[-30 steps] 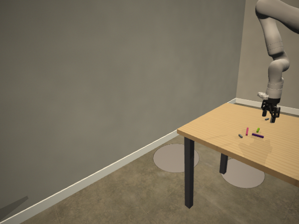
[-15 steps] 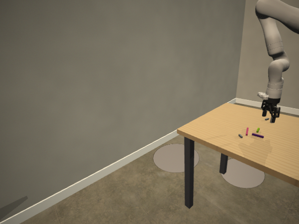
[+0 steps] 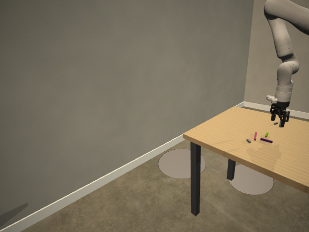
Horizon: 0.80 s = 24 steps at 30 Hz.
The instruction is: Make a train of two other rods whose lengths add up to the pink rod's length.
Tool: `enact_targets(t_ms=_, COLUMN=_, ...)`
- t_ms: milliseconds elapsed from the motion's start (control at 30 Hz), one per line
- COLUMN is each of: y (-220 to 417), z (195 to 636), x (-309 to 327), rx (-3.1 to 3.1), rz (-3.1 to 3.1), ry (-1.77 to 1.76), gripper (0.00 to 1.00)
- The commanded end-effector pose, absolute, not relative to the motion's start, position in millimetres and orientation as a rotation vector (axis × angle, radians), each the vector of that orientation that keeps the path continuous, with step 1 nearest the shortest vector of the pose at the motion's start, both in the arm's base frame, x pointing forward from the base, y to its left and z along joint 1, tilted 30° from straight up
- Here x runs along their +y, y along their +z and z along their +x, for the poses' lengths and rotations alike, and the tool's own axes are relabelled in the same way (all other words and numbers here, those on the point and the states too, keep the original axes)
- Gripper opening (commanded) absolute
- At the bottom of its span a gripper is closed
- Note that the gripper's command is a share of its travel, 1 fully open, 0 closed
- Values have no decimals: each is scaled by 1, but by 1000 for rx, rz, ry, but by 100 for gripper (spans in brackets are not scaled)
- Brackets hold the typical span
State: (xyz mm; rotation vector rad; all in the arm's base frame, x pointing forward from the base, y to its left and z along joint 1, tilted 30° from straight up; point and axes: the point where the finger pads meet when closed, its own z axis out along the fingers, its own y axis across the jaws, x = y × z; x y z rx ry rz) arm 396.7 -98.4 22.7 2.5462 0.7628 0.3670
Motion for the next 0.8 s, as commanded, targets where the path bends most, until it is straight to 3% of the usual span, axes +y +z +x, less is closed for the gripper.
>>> enact_targets(t_ms=0, y=22, z=397, x=-98, rx=767, rz=2545, ry=362, gripper=100)
enact_targets(t_ms=767, y=21, z=437, x=-58, rx=1139, rz=2377, ry=257, gripper=100)
